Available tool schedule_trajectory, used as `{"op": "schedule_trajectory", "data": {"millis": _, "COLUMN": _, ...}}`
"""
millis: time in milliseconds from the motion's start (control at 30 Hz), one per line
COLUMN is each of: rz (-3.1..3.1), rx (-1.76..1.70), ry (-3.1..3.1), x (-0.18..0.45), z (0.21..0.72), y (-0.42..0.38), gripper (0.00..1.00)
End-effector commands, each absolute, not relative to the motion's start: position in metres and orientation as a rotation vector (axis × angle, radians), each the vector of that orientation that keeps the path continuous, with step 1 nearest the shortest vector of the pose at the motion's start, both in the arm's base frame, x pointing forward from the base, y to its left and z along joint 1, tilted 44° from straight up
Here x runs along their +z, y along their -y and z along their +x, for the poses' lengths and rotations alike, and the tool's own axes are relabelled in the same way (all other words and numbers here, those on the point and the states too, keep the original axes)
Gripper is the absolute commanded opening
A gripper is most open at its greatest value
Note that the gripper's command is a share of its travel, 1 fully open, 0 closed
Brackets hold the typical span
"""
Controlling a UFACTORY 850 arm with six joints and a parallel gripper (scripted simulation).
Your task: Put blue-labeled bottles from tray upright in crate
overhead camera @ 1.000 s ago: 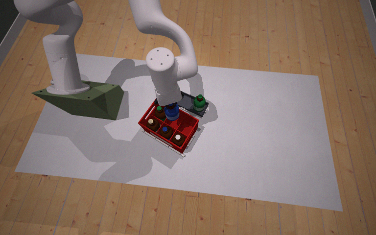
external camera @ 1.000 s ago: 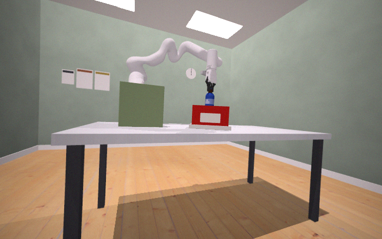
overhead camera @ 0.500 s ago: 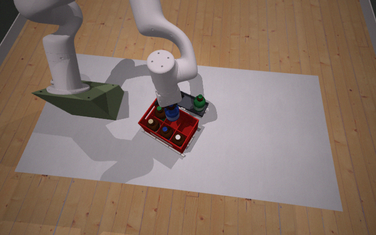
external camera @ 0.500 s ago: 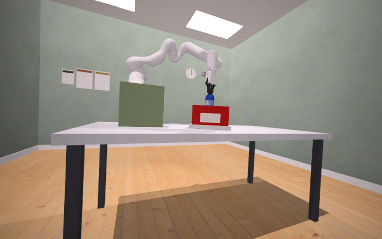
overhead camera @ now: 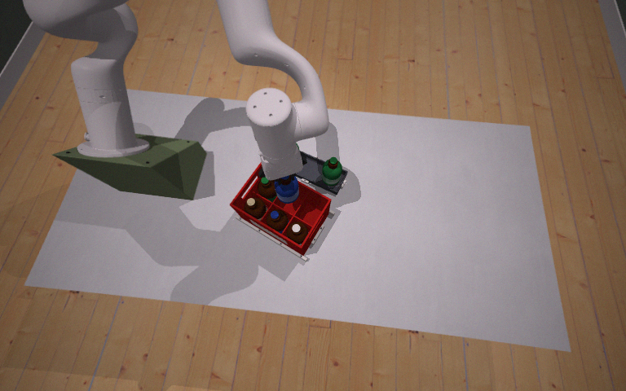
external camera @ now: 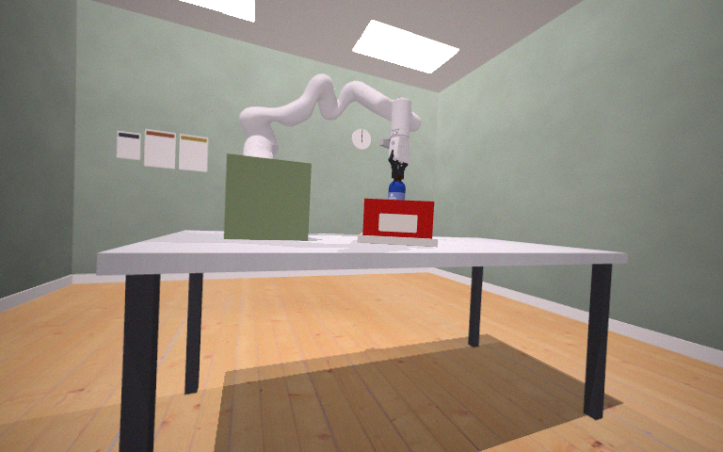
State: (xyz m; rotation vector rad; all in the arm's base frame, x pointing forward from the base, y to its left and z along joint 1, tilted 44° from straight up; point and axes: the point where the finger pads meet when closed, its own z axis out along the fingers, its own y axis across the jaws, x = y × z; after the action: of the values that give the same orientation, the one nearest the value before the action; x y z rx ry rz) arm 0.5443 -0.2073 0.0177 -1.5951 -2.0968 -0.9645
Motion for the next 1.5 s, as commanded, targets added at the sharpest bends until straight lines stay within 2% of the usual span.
{"op": "schedule_trajectory", "data": {"millis": 0, "rz": -1.597, "rx": -0.966, "ry": 2.099, "x": 0.016, "z": 0.546, "y": 0.206, "gripper": 0.0}}
{"op": "schedule_trajectory", "data": {"millis": 1467, "rz": -1.597, "rx": -0.966, "ry": 2.099, "x": -0.017, "z": 0.552, "y": 0.175, "gripper": 0.0}}
